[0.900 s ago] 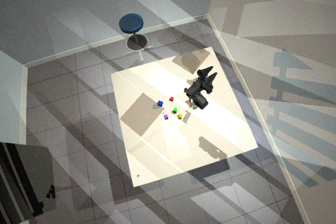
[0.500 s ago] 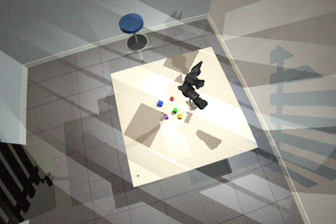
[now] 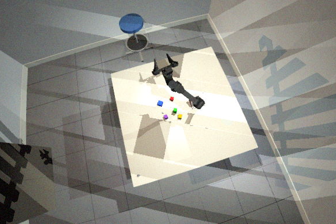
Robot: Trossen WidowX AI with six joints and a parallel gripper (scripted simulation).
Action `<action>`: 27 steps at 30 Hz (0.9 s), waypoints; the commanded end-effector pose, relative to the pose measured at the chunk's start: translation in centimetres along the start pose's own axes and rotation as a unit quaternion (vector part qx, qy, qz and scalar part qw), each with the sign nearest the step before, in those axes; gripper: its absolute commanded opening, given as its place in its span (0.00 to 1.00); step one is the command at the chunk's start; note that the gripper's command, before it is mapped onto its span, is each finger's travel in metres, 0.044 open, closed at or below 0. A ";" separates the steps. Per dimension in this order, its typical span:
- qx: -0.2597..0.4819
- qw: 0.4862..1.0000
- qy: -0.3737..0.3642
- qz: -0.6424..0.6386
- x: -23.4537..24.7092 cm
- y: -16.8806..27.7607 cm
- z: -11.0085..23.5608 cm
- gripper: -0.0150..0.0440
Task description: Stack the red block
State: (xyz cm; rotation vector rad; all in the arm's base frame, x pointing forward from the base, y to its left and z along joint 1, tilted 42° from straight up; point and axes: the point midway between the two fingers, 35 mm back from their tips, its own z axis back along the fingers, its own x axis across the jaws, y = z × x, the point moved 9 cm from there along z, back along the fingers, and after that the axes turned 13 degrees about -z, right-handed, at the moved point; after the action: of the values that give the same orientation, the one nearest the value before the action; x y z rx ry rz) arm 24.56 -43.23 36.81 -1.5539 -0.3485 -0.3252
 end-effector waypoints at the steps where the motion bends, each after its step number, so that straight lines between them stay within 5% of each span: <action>1: 0.117 0.990 -0.034 0.077 -0.3 5.3 0.6 1.00; 13: 0.475 0.837 -0.111 0.248 -4.9 20.0 6.3 1.00; 27: 0.856 0.441 -0.149 0.226 -13.8 28.9 21.0 1.00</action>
State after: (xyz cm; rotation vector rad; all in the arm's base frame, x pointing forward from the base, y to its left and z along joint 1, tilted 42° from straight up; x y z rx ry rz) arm 25.17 -26.02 5.85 0.2236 -0.2506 0.6690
